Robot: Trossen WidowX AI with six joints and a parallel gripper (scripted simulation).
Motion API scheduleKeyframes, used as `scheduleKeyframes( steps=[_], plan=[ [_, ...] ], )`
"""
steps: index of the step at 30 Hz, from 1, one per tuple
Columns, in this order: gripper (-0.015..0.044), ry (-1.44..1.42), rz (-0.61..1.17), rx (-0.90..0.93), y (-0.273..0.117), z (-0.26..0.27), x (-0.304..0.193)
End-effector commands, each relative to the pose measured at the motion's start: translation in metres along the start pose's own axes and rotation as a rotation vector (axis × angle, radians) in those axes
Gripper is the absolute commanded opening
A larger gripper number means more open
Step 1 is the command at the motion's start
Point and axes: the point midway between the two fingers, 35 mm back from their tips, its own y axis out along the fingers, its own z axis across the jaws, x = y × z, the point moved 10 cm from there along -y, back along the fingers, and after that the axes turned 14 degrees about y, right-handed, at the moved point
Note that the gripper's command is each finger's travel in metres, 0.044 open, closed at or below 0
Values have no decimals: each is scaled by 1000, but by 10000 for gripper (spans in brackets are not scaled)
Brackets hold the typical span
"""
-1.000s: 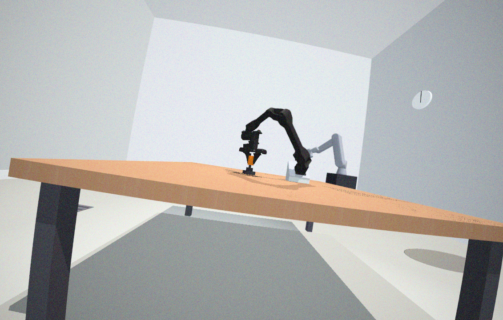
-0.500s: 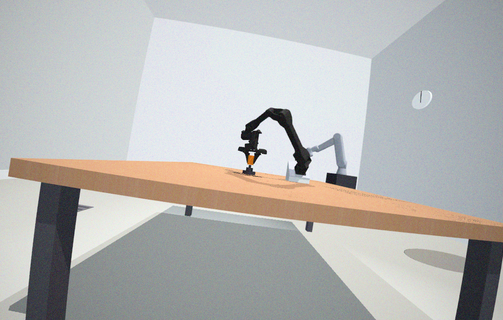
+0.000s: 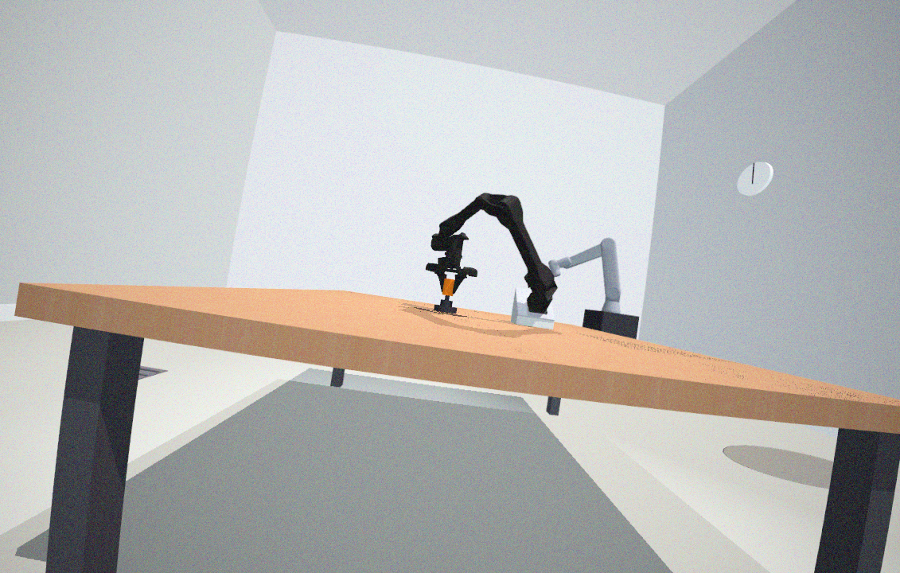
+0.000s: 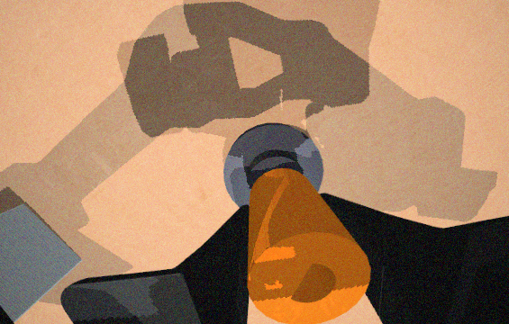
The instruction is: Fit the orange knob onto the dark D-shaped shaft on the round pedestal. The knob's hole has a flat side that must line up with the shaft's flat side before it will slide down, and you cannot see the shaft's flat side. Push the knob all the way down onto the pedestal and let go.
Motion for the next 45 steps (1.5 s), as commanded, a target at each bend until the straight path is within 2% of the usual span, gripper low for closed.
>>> scheduleKeyframes(
  steps=[1,5,11,39,45],
  plan=[
    [0,0,0,-1,-3,1,0],
    [0,-26,0,-1,-5,3,1],
    [0,-210,0,-1,-5,3,2],
    [0,-219,0,-1,-5,3,1],
    [0,-409,0,-1,-5,1,1]
  ],
)
